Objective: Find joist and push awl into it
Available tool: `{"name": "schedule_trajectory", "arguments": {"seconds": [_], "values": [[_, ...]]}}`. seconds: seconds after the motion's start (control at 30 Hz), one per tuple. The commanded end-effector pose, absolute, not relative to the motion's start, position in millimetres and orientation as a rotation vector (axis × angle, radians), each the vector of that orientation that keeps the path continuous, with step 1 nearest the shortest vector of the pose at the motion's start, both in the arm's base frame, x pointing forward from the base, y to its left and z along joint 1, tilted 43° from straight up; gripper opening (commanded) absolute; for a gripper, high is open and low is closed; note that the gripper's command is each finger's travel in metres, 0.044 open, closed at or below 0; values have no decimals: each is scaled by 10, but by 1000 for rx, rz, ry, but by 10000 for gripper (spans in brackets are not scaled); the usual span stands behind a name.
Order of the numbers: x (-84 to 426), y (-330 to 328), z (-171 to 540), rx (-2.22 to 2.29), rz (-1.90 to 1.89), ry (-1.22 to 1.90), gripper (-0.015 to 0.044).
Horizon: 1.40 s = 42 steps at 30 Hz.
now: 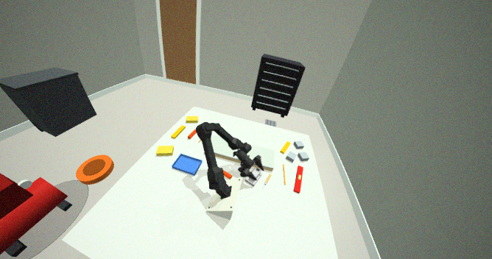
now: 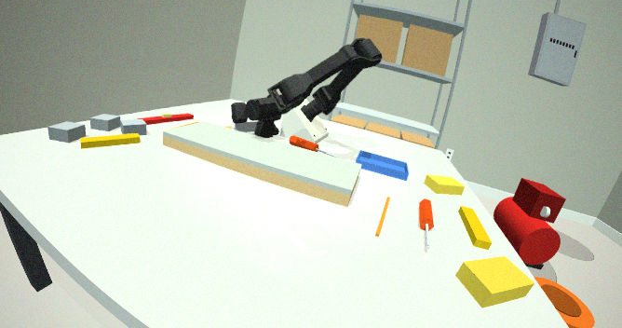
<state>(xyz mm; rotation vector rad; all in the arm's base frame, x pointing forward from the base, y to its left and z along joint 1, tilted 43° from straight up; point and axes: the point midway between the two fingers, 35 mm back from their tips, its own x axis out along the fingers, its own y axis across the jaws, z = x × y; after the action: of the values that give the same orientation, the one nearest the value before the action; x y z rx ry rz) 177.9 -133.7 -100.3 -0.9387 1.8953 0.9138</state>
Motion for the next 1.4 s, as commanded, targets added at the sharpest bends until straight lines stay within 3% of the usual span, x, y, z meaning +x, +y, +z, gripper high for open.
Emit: {"name": "schedule_trajectory", "arguments": {"seconds": [0.0, 0.47, 0.73, 0.97, 1.37], "values": [[1805, -1330, -957, -938, 909, 1894, 440], [1897, -1264, -747, -937, 909, 1893, 440], [1743, -1763, -269, -941, 920, 1903, 440], [1748, -1732, -344, -888, 880, 1893, 440], [1760, -1593, -779, 440, 184, 1465, 440]]}}
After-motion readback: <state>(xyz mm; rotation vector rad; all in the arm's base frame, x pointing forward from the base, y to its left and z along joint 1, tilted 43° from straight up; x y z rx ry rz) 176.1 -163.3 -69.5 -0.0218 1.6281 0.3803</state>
